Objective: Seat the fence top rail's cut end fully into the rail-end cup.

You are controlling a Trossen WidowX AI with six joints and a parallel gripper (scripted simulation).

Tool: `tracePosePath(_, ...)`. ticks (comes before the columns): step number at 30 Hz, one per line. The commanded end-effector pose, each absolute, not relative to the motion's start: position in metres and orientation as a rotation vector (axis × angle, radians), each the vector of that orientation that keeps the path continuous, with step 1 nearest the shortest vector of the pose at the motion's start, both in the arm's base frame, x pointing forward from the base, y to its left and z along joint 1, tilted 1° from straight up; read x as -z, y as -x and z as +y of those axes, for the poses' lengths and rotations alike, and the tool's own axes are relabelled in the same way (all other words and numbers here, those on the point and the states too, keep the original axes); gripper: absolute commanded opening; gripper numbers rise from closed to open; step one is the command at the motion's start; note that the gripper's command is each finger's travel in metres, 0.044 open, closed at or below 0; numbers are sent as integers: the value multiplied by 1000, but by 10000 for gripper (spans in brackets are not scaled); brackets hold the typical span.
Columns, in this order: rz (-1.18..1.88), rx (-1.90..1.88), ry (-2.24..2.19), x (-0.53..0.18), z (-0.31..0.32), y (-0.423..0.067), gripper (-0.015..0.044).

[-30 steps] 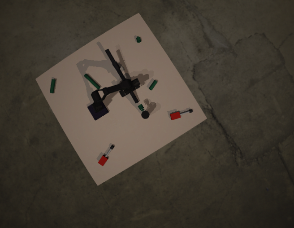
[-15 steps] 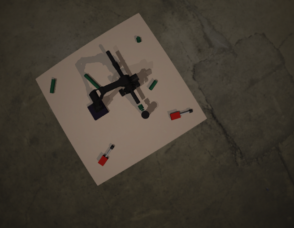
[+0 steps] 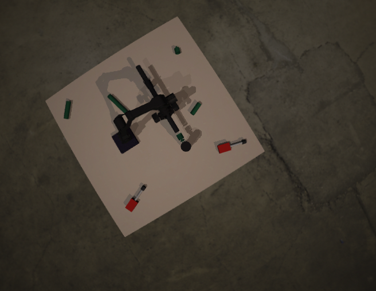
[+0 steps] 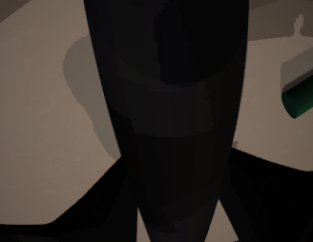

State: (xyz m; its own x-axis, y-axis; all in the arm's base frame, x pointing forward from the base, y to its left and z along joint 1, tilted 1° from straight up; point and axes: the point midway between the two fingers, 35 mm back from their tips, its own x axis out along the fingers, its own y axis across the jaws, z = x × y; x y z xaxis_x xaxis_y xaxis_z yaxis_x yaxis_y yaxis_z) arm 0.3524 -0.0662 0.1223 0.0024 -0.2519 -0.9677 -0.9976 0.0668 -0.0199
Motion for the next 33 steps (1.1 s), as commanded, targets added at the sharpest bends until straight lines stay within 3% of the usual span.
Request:
tracePosePath(1, 1416, -1019, 1344, -122, -66, -352, 0)
tracePosePath(33, 1416, -1019, 1345, -134, -72, -356, 0)
